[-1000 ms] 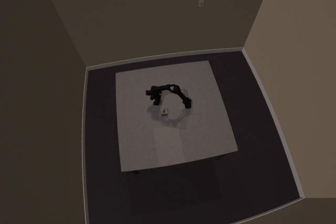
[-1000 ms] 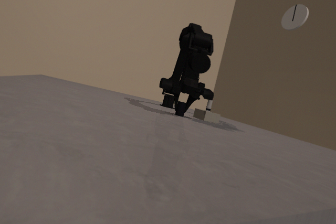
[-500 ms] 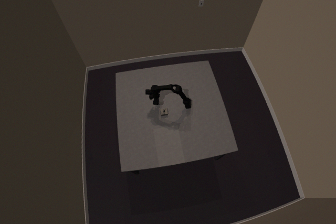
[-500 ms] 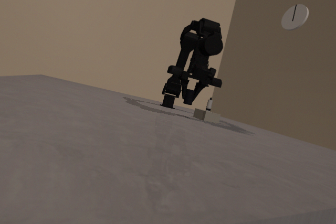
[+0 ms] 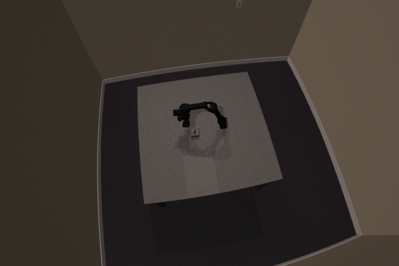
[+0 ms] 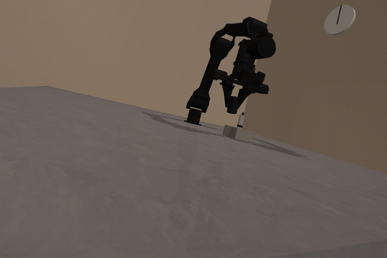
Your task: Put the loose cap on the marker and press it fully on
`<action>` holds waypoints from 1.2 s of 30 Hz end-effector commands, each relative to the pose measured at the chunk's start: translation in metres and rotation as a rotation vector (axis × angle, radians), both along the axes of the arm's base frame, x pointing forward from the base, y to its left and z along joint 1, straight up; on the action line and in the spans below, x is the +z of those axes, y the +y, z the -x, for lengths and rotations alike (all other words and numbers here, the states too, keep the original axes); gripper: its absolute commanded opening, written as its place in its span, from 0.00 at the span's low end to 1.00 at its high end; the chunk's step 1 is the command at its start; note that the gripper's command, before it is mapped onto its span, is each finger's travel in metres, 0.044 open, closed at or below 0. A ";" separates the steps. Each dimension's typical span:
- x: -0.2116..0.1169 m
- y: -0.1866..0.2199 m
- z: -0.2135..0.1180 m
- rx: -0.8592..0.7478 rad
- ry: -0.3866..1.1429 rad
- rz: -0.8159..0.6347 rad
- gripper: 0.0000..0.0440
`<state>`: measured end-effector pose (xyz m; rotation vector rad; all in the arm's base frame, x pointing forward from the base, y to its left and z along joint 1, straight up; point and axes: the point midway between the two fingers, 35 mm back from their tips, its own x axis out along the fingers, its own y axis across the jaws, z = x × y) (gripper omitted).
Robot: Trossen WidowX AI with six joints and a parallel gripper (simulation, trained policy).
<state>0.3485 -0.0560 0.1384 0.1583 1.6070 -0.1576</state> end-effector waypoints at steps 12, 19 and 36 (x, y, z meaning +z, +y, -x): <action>0.022 0.054 0.020 0.067 0.023 -0.025 0.00; 0.028 0.077 0.034 0.105 0.042 -0.029 0.00; 0.028 0.095 0.058 0.155 0.068 -0.023 0.00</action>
